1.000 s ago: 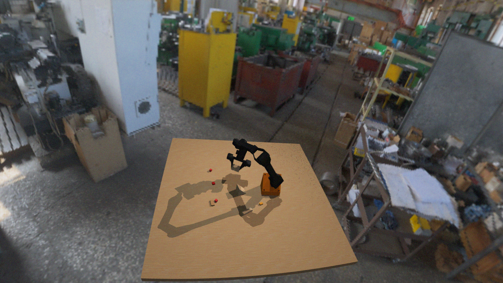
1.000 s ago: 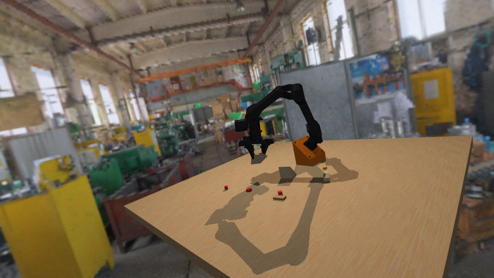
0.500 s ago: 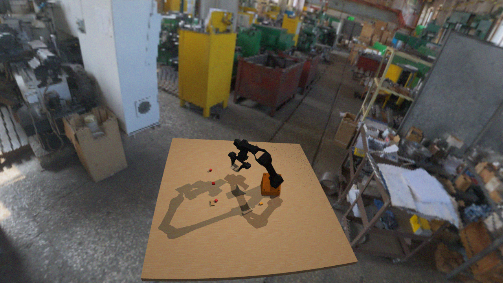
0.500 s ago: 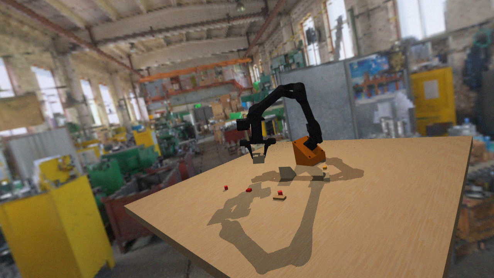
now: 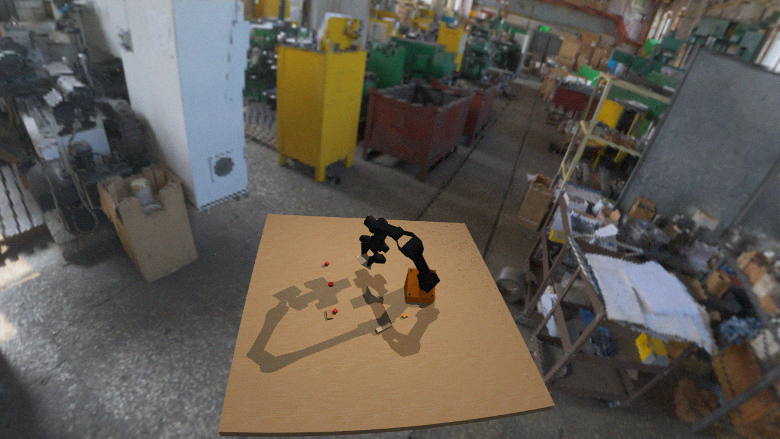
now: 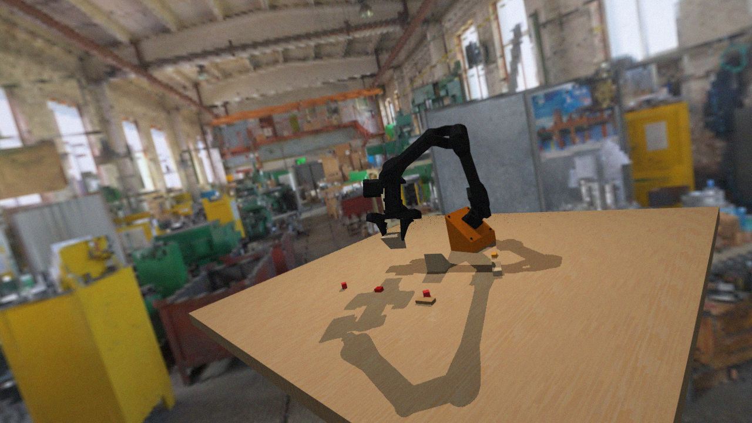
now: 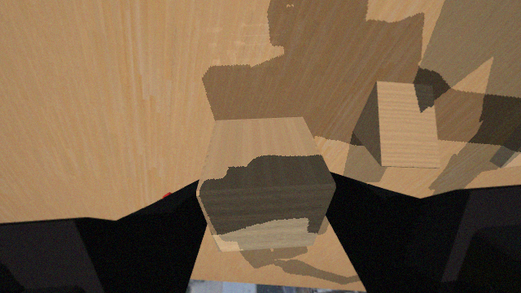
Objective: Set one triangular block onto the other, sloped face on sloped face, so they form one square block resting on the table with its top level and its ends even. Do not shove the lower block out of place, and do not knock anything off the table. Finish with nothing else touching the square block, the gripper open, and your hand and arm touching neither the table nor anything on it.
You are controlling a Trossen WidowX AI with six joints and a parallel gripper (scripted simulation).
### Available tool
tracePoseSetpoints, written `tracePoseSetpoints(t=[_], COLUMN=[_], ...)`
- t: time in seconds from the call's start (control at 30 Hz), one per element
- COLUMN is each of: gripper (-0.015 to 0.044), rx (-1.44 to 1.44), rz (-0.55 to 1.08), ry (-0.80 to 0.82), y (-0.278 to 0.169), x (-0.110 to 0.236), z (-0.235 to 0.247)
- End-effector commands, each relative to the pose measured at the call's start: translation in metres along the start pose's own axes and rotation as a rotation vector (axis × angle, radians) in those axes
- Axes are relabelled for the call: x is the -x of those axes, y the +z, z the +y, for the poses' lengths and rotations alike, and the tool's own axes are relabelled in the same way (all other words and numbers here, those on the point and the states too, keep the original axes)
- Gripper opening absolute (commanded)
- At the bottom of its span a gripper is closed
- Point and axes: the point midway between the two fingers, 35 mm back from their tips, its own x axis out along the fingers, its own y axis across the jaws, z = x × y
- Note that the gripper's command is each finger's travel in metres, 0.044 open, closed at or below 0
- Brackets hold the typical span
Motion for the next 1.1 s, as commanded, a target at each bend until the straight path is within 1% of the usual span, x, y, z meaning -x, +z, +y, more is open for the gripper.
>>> tracePoseSetpoints(t=[0.0,0.27,0.7,1.07], gripper=[0.0,0.0,0.0,0.0], rx=[-0.108,-0.114,-0.118,-0.121], rz=[0.02,0.02,0.015,0.014], ry=[0.013,0.014,0.018,0.015], y=[-0.002,-0.002,0.005,0.015], x=[0.003,0.008,0.044,0.065], z=[0.0,-0.006,-0.058,-0.105])
